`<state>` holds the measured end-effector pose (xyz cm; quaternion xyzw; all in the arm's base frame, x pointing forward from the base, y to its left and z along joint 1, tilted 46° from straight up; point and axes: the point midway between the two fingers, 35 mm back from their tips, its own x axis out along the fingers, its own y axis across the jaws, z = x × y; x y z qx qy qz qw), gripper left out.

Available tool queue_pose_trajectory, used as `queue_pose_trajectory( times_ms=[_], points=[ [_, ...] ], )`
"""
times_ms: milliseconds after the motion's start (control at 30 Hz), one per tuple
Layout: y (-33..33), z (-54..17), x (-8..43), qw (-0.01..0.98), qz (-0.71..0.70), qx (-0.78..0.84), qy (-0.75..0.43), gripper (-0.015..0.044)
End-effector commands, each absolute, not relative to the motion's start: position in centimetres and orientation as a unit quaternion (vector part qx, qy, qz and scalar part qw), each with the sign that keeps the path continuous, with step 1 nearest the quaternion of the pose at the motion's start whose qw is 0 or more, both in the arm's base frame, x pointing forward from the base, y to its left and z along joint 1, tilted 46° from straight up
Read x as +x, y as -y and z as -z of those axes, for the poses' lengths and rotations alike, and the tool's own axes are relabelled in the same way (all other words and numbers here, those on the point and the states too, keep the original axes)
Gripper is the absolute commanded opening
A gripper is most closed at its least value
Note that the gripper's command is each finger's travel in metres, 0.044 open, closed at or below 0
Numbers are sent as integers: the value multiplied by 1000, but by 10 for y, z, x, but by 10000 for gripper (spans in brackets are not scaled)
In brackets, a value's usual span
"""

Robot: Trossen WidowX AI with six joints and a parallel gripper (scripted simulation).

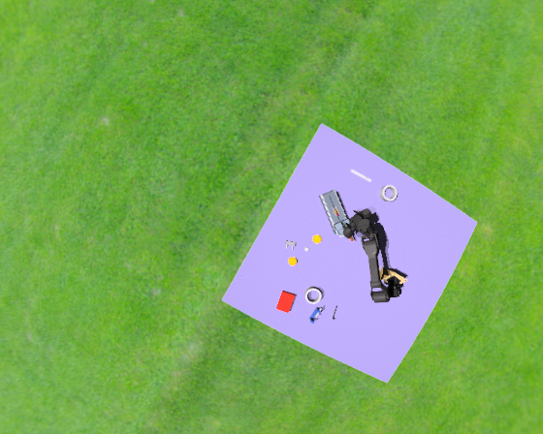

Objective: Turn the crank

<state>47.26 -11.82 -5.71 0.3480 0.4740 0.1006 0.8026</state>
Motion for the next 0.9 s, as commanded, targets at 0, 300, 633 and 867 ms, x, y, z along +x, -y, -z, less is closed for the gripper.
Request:
queue_pose_trajectory(
  times_ms=[0,300,633,867],
  points=[
    [96,80,468,794,-110,353,-483,440],
    [96,80,468,794,-110,353,-483,440],
    [96,80,468,794,-110,353,-483,440],
    [127,51,472,795,-109,350,-484,440]
  ],
)
